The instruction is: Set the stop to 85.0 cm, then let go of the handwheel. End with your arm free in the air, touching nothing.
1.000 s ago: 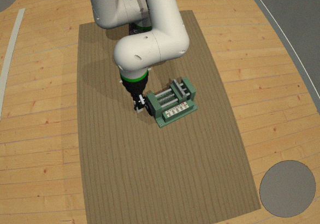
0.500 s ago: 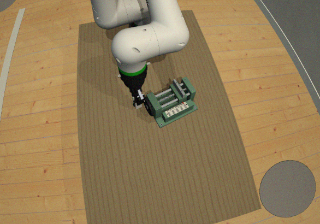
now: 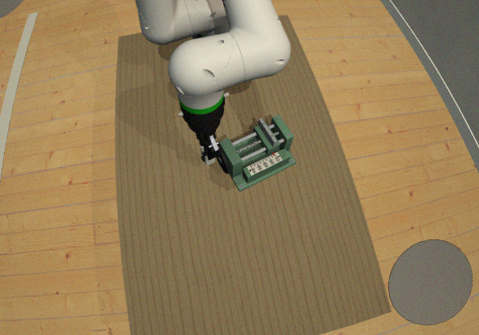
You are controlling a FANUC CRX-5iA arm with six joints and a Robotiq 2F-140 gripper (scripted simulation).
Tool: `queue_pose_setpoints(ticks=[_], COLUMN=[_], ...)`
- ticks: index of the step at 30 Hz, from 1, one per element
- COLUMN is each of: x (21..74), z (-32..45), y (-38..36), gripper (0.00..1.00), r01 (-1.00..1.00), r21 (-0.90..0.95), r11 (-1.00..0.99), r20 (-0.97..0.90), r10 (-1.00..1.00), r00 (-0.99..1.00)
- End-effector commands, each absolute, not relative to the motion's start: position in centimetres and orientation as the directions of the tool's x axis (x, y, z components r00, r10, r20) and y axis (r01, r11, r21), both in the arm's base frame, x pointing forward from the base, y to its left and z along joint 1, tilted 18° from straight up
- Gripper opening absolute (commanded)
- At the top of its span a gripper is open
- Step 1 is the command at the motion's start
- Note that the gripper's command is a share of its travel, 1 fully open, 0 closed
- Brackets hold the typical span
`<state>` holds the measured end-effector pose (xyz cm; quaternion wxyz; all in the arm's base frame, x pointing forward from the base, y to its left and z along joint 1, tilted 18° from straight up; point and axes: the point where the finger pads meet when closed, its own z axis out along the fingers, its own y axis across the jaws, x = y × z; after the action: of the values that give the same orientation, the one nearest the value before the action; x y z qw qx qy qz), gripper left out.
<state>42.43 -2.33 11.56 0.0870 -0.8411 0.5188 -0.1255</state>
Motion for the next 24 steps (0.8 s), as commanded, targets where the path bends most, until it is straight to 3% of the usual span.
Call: queue_pose_setpoints(ticks=[1,24], x=[43.1,46.3], z=[12.0,11.0], y=[-2.0,-0.5], gripper=[0.04,0.04], r01=[-0.851,-0.851], r21=[-0.277,-0.277], r11=[-0.446,-0.446], r20=[0.121,0.121], r10=[-0.895,-0.895], r00=[0.43,0.43])
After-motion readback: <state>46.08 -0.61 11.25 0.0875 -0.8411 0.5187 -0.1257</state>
